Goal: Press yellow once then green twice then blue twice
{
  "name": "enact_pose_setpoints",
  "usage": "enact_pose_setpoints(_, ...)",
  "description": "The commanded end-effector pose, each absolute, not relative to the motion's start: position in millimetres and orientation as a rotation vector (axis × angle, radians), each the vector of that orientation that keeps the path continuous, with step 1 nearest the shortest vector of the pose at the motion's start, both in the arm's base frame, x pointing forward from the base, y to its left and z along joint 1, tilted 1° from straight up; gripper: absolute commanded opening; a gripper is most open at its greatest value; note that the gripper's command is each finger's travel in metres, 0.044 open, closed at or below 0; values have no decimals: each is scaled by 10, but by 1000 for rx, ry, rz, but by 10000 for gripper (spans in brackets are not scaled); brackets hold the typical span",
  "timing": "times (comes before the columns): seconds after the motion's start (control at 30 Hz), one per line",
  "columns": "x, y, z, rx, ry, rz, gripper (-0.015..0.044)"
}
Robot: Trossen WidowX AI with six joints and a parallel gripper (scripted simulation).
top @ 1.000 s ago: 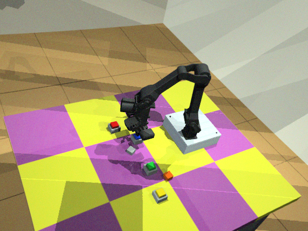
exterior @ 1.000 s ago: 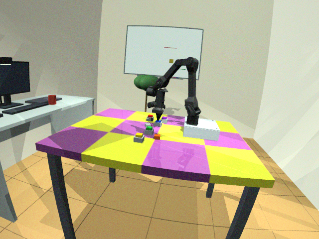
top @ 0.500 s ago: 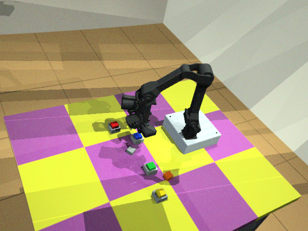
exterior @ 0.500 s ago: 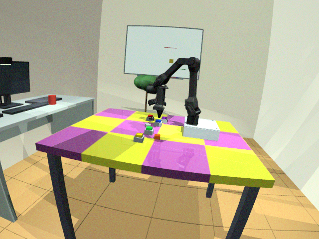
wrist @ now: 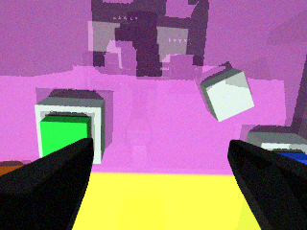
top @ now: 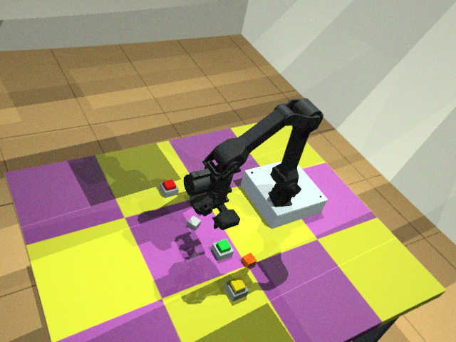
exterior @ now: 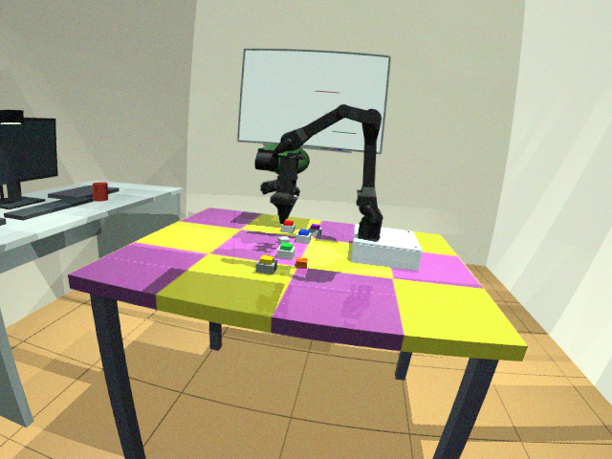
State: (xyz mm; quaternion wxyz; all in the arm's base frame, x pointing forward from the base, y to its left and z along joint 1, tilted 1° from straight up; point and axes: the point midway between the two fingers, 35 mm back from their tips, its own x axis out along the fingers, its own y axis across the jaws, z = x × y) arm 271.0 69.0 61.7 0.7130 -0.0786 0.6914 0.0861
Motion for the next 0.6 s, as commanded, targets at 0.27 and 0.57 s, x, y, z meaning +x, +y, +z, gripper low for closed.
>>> enact_pose_setpoints(0.27,2200,2175,914,-140,1551,188,400)
enact_pose_setpoints(0.57,1973,2457,981,-134,1556,188,400)
